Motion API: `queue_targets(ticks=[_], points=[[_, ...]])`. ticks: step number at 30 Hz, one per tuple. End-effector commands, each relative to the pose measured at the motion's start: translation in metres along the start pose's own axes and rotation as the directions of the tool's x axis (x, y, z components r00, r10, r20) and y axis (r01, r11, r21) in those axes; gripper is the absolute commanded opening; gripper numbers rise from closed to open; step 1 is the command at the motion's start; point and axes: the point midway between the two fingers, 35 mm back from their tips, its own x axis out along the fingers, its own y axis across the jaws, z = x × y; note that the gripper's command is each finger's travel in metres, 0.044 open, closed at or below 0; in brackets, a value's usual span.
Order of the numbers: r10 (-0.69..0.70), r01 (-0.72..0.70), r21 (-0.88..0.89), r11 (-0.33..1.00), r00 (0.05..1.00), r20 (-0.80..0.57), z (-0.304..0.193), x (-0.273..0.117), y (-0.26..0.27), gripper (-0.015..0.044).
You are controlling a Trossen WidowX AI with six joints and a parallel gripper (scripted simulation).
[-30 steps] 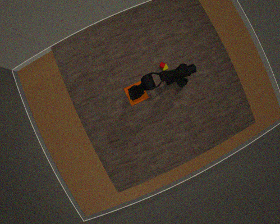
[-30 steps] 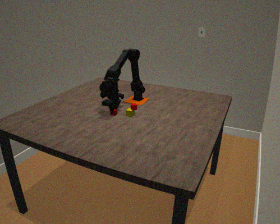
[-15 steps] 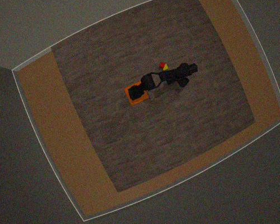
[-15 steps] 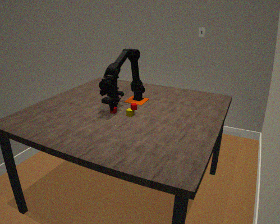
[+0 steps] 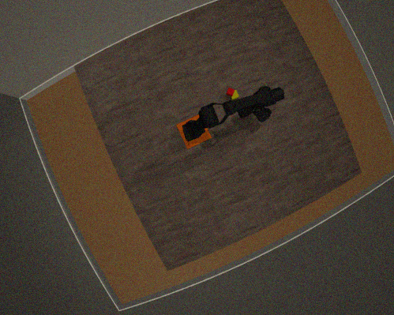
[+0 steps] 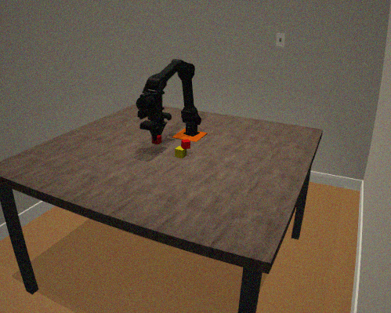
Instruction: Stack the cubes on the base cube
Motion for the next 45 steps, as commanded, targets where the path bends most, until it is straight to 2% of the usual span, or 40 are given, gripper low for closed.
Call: queue_targets(ticks=[1,14,26,38,45], points=[[0.005,-0.005,-0.002,1.000,1.000,-0.002,-0.001,-0.015,-0.001,0.0105],[0.004,-0.004,-0.020,1.000,1.000,-0.003,-0.003,-0.045,-0.006,0.0105],[0.003,-0.005,-0.338,0.941,1.000,-0.006,-0.041,-0.042,-0.012,0.0105],[0.003,-0.009,-0.624,0.781,1.000,-0.011,-0.078,-0.040,-0.024,0.0105],[0.003,-0.009,-0.656,0.755,1.000,-0.011,-0.083,-0.040,-0.026,0.0105]])
